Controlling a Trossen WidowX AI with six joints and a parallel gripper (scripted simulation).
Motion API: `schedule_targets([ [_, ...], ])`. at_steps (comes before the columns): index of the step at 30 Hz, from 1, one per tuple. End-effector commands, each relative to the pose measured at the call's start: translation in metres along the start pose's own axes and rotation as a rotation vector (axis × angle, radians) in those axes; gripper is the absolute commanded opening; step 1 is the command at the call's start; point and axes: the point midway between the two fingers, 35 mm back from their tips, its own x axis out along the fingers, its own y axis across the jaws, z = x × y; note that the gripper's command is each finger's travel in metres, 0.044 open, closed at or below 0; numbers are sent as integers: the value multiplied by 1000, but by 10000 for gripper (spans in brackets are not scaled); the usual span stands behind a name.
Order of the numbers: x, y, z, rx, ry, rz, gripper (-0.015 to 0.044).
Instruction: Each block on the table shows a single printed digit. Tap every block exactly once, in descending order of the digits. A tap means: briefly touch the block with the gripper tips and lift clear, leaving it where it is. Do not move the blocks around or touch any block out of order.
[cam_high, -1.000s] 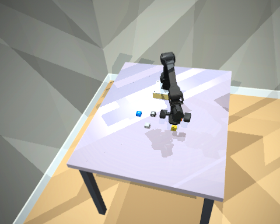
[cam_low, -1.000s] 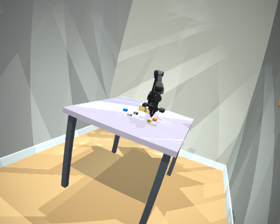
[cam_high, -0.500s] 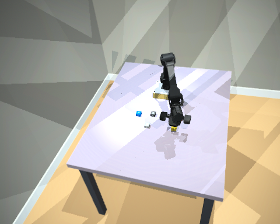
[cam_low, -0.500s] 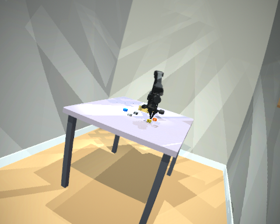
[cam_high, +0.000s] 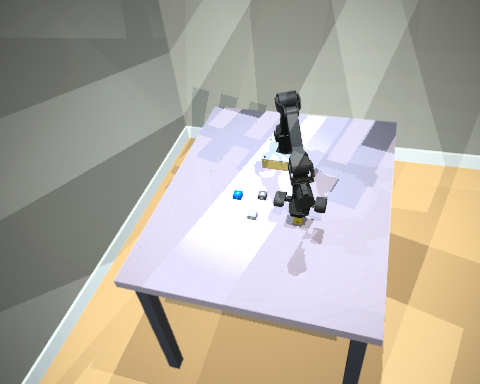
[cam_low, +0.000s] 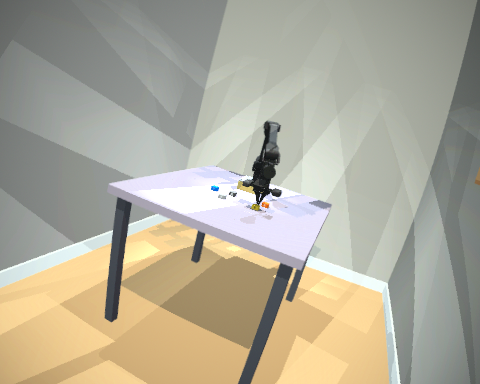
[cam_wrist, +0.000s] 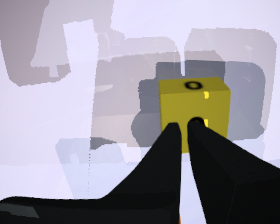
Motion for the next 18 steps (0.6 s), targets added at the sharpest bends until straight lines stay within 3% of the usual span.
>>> schedule_targets([
  [1, -19, 0, 2, 1, -13, -1, 20],
  [3, -19, 0, 2, 1, -13, -1, 20],
  [13, -95, 69, -104, 1, -3, 6, 283],
  [18, -98, 71, -109, 1, -3, 6, 400],
])
